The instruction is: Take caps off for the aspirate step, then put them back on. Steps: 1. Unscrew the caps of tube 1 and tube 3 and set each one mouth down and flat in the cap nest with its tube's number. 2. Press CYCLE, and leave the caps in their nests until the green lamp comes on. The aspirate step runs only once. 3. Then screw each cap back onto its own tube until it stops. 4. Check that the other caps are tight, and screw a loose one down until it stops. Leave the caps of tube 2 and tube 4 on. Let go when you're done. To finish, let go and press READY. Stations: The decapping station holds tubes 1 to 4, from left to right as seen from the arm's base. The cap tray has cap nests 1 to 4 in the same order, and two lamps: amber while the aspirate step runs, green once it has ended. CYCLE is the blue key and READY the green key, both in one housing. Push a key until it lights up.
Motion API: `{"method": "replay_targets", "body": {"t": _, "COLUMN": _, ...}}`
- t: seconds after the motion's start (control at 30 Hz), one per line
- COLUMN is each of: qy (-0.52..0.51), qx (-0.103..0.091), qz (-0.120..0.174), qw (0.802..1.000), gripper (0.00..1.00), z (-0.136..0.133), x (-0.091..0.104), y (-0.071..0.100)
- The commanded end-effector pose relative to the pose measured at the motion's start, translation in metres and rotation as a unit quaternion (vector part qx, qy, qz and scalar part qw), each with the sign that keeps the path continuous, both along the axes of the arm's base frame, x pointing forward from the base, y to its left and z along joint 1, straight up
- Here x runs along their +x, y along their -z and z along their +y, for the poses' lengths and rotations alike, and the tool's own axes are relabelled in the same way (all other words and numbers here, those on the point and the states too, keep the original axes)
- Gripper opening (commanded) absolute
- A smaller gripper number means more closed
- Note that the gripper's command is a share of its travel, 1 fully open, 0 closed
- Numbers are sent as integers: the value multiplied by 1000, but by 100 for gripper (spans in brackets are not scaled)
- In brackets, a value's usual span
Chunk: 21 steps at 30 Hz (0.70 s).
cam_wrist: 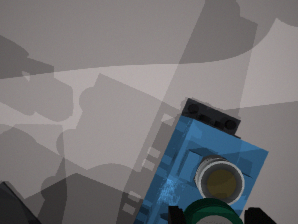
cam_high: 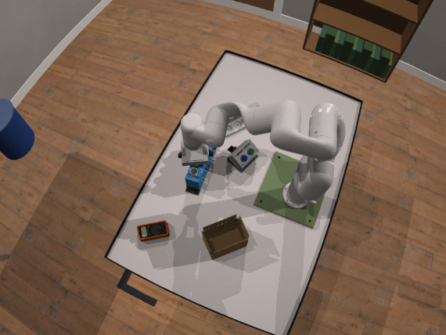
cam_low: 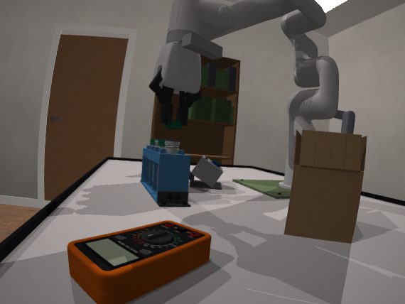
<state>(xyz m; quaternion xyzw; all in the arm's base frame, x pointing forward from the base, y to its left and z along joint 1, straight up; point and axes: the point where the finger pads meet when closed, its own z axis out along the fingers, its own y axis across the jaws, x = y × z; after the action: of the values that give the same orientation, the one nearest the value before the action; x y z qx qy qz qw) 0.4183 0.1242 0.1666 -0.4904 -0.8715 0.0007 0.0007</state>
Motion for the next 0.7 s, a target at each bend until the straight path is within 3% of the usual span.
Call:
{"method": "replay_targets", "body": {"t": 0.0, "qy": 1, "qx": 2, "qz": -1, "qw": 1000, "gripper": 0, "z": 22, "x": 3, "y": -1}}
{"method": "replay_targets", "body": {"t": 0.3, "qy": 1, "qx": 2, "qz": -1, "qw": 1000, "gripper": 0, "z": 22, "x": 3, "y": -1}}
{"method": "replay_targets", "body": {"t": 0.67, "qy": 1, "qx": 2, "qz": -1, "qw": 1000, "gripper": 0, "z": 22, "x": 3, "y": 24}}
